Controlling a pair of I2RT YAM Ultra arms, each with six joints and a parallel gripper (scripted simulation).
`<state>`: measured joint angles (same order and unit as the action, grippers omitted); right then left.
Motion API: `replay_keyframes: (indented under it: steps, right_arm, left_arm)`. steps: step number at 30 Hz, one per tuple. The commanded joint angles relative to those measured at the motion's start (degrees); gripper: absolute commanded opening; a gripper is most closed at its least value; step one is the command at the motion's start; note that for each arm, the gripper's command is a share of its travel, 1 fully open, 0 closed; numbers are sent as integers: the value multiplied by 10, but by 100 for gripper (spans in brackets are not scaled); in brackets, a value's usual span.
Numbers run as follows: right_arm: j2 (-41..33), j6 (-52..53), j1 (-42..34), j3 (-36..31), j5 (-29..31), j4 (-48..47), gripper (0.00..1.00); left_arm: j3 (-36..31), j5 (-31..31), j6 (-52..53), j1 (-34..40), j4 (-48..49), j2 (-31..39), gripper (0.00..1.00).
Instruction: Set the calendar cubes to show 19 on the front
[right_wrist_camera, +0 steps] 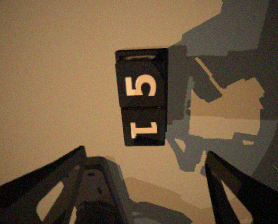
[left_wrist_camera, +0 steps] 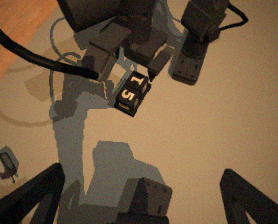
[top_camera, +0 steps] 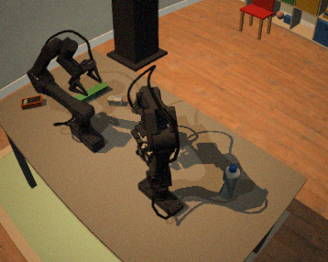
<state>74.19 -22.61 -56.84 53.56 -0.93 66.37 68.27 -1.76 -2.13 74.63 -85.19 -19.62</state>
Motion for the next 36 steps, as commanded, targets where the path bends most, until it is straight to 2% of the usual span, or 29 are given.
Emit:
replay_keyframes:
  steps: [1,8,10,18,22,36]
  right_arm:
    - [-70,64,8,-42,-10,-58,100]
    - [-228,167,-3,-161,8,-130,100]
    - [-228,167,-3,-161,8,-130,100]
    - [-341,247,-46,-238,46,-163,100]
    - [-360,254,-63,-250,57,-164,100]
    - [-356,257,-65,-245,57,-157,100]
  left_arm:
    - [6,5,3,-5,-2,4,100]
    - [6,5,3,-5,-2,4,100]
    - [6,5,3,-5,-2,4,100]
    - [6,5,3,-5,-2,4,100]
    - [6,5,3,-5,-2,4,100]
    - [6,5,3,-5,-2,4,100]
